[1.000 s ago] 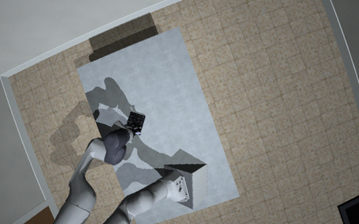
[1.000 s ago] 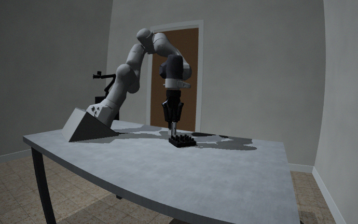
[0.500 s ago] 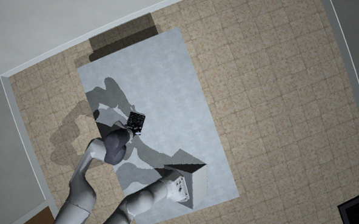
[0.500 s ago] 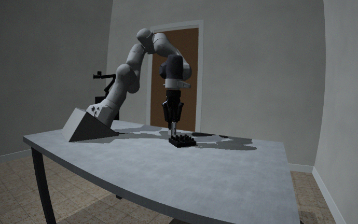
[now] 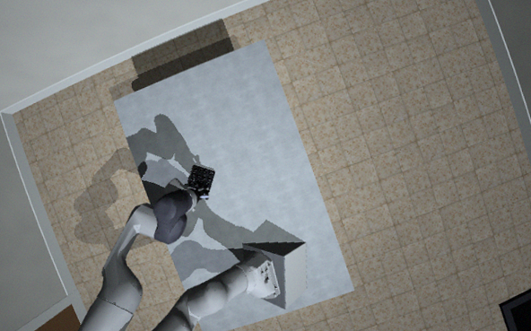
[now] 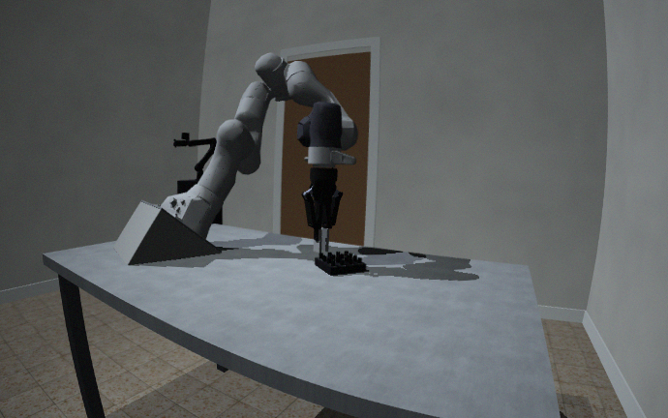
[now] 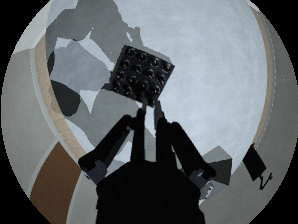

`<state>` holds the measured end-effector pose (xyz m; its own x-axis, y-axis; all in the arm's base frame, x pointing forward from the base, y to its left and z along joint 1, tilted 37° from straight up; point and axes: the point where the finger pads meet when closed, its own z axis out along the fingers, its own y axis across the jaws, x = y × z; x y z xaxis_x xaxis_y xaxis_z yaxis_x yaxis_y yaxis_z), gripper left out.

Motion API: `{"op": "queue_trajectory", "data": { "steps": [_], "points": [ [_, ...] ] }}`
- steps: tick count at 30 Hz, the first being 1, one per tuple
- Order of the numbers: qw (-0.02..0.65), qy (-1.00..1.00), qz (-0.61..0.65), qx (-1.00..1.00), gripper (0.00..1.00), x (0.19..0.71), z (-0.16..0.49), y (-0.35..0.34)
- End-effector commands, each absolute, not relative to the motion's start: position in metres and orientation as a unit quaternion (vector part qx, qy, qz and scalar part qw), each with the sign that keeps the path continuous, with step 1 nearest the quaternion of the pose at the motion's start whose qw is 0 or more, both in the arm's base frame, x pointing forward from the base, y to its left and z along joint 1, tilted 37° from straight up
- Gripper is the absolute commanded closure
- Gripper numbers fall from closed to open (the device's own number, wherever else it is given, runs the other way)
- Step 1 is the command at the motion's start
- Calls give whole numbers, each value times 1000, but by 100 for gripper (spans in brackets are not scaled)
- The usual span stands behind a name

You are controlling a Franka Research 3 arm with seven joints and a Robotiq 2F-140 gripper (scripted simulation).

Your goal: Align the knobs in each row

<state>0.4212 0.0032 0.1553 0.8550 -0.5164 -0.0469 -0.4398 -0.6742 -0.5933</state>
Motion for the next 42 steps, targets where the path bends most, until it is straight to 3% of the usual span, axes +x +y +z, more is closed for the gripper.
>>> {"op": "queue_trajectory", "data": {
  "steps": [1,42],
  "points": [
    [307,263,-64,-912,88,422,155,2],
    [307,263,-64,-912,88,424,148,7]
  ]
}}
